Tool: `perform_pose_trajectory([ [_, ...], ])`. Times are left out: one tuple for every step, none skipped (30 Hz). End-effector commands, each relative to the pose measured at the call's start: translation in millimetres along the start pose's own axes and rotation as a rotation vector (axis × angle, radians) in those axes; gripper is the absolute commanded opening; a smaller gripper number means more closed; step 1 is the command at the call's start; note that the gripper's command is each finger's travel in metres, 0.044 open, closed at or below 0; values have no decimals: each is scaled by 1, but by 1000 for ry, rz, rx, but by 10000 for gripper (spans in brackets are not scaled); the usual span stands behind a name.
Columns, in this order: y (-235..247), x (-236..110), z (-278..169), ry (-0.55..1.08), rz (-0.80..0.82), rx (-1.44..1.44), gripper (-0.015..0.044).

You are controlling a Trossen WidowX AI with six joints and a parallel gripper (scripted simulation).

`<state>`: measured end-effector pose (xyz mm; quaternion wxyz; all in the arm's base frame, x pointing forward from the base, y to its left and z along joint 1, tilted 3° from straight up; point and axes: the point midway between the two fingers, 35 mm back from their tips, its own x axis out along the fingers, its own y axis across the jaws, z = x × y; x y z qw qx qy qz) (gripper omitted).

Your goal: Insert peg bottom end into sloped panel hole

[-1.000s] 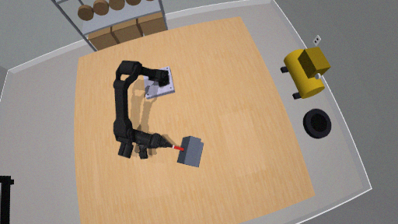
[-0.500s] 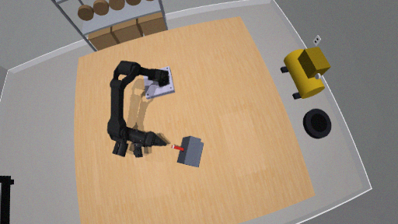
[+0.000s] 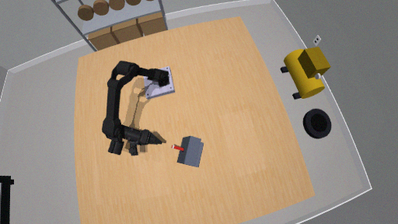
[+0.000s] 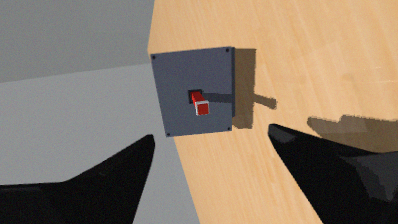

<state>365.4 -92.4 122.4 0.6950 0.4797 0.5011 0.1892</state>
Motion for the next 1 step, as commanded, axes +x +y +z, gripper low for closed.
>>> perform_pose_trajectory([
  [1,-7,1,-5,1,-8,440],
])
